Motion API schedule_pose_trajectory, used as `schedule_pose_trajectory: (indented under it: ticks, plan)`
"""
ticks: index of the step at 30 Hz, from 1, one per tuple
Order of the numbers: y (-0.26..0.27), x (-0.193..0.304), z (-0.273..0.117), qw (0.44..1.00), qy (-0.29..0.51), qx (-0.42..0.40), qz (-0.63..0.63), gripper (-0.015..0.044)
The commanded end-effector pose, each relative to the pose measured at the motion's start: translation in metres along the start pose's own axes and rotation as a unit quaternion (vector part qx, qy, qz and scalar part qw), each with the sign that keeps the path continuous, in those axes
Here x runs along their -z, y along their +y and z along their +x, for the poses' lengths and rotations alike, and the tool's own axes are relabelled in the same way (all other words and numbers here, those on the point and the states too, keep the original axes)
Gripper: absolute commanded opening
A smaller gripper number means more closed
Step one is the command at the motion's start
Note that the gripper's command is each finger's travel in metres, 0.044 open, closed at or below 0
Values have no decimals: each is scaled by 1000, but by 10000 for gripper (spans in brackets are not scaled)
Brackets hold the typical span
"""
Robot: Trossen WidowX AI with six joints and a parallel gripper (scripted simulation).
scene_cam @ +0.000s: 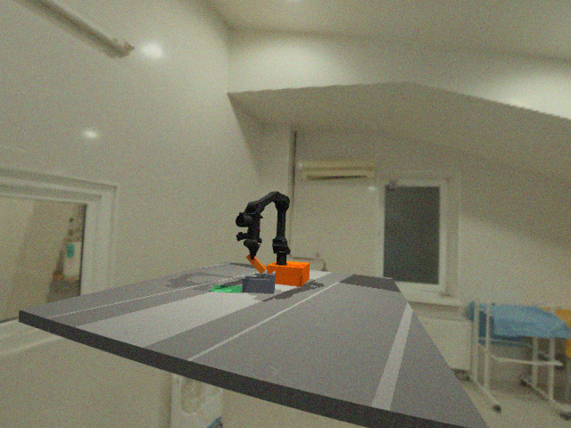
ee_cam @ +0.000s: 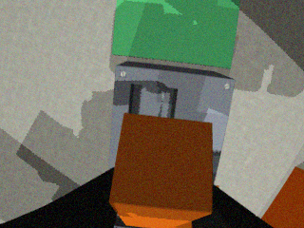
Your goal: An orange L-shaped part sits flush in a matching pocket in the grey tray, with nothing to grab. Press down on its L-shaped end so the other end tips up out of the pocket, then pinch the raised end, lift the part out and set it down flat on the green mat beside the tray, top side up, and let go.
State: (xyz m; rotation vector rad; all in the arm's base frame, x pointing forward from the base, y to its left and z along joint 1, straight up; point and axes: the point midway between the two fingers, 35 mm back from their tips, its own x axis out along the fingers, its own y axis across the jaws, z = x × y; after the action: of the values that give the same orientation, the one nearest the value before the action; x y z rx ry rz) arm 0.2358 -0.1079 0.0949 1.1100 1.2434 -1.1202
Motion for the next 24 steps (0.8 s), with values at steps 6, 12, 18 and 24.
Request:
schedule_pose_trajectory:
  ticks: [6,12,18,24]
  plan:
    - [-3,-41,-1,1000,-2,-5,-2,0]
    - [-5,-65,-1,1000,-3,-5,-2,0]
    - [-7,-90,-1,1000,-4,-5,-2,0]
    - [-9,-115,-2,1000,-6,-4,-2,0]
